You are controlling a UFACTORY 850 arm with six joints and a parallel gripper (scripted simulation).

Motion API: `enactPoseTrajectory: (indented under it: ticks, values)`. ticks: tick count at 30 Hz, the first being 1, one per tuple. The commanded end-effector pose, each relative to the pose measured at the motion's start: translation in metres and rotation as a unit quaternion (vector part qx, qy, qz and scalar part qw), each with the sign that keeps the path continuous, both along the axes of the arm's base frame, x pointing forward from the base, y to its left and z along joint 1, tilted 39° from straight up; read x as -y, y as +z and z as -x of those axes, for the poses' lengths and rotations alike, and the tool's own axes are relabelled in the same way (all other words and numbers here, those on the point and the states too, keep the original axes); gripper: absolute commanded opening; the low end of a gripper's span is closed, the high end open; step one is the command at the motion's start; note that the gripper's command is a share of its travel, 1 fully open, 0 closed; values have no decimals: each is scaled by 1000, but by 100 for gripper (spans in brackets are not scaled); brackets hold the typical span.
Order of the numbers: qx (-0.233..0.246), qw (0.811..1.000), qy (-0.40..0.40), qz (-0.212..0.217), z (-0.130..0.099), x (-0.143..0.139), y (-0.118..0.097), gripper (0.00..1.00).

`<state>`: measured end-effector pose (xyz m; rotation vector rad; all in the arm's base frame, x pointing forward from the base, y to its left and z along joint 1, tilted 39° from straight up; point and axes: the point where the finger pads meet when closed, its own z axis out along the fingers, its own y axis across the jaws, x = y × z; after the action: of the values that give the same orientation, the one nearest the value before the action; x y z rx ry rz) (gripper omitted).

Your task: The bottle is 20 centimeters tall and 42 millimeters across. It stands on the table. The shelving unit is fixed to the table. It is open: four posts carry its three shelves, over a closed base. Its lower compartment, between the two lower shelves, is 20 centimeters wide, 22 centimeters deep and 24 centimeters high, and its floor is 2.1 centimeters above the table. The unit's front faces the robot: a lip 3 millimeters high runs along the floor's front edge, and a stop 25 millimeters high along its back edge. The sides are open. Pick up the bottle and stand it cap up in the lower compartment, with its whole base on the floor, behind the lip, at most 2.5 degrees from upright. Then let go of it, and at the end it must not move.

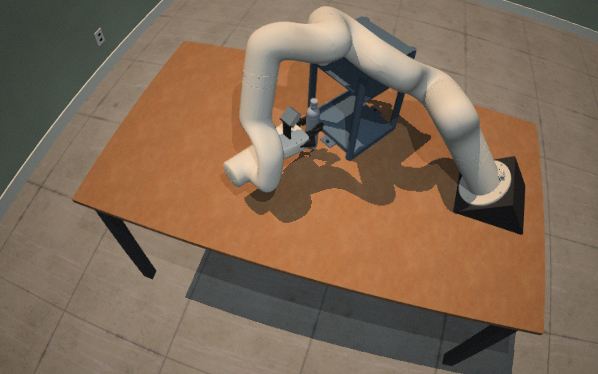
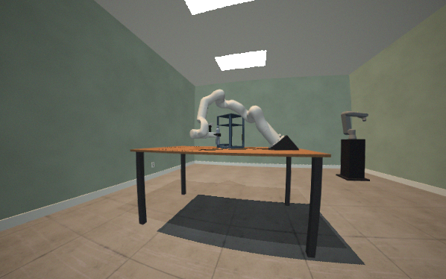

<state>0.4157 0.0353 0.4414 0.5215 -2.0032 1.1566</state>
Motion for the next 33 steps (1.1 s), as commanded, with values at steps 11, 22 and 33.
enactPoseTrajectory:
  ticks: [11, 22, 33]
  values:
    - [1, 1000, 0, 0, 0, 0, 1, 0]
    - [1, 1000, 0, 0, 1, 3, 0, 0]
    - [1, 1000, 0, 0, 6, 14, -4, 0]
